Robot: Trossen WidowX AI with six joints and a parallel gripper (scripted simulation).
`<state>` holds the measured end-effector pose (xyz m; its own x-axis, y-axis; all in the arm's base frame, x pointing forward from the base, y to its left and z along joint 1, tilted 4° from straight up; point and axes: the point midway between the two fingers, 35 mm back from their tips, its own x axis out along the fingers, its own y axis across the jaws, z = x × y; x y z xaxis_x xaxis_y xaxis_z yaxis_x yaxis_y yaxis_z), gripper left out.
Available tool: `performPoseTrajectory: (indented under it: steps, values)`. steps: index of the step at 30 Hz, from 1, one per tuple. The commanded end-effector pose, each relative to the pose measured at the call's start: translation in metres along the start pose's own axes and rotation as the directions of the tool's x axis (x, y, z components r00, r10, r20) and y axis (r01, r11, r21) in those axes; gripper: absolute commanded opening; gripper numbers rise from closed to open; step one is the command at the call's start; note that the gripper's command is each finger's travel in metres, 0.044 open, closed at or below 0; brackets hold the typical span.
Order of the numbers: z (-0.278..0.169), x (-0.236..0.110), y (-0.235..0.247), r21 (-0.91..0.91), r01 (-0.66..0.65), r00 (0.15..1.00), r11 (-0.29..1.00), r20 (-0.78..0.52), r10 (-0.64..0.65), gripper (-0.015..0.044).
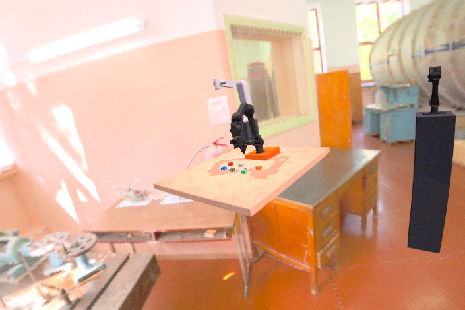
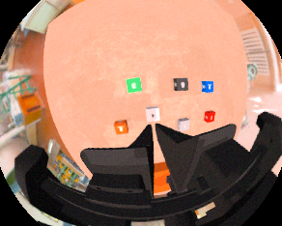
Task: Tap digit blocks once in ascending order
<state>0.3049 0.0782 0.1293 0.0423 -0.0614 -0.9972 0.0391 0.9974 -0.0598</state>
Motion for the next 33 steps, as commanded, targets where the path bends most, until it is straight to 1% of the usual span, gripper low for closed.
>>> performPoseTrajectory:
  steps: [1,4,5,8,10,18,33]
  values:
    - [-0.024,-0.001,-0.006,0.006,-0.003,1.000,1.000,0.014,0.003,0.0020]
    - [-0.025,0.002,-0.007,0.006,-0.003,1.000,1.000,0.014,0.003,0.0020]
    - [-0.024,0.010,-0.006,0.006,-0.003,1.000,1.000,0.014,0.003,0.0020]
    - [-0.022,0.057,-0.006,0.006,-0.003,1.000,1.000,0.014,0.003,0.0020]
    - [-0.024,0.078,-0.006,0.006,-0.002,1.000,1.000,0.014,0.002,0.0020]
    - [-0.025,0.082,-0.007,0.006,-0.002,1.000,1.000,0.014,0.002,0.0020]
    - [-0.024,0.105,-0.006,0.006,-0.002,1.000,1.000,0.014,0.002,0.0020]
